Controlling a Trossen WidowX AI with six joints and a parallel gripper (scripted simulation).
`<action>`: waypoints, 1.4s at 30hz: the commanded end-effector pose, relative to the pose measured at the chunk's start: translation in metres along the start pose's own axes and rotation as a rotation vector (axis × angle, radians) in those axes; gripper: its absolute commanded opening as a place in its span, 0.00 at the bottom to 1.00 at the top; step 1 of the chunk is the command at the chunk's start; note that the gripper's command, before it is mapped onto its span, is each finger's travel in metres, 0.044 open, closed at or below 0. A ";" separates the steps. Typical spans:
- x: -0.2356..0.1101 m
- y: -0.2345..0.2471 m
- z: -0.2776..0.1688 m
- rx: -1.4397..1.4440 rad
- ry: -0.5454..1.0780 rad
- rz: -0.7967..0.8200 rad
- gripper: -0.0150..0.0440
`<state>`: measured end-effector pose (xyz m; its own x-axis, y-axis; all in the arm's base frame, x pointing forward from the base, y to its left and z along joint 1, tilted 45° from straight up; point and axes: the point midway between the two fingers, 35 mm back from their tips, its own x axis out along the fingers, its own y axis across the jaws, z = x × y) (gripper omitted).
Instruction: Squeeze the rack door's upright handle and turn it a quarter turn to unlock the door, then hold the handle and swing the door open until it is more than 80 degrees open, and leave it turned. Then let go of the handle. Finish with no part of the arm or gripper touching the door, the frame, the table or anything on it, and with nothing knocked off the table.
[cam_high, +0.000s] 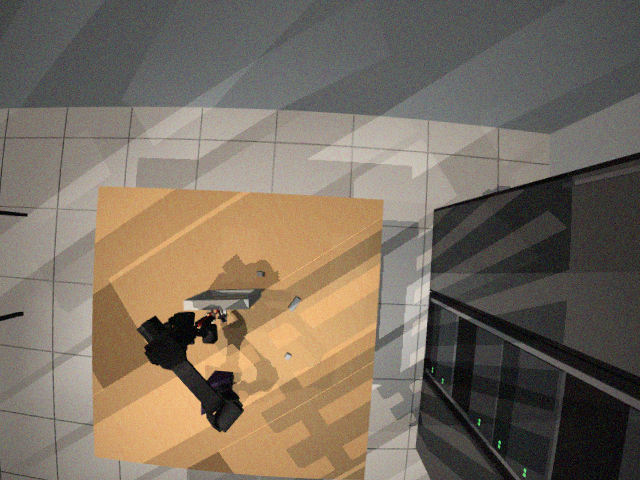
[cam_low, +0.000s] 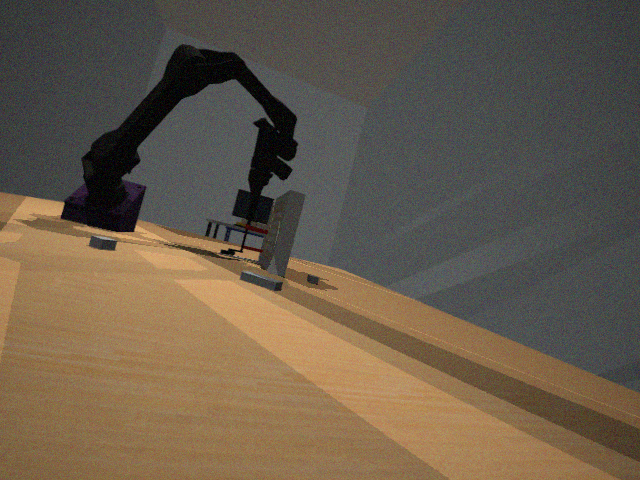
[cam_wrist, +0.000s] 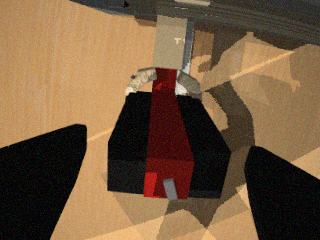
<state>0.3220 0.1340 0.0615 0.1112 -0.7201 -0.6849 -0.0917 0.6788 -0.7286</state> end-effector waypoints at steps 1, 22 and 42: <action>0.007 0.001 -0.001 -0.011 0.017 0.009 0.76; 0.030 0.000 -0.002 -0.026 0.065 0.035 0.54; 0.030 0.000 -0.002 -0.059 0.064 0.037 0.30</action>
<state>0.3237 0.1123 0.0408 0.0437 -0.7034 -0.7095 -0.1208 0.7012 -0.7026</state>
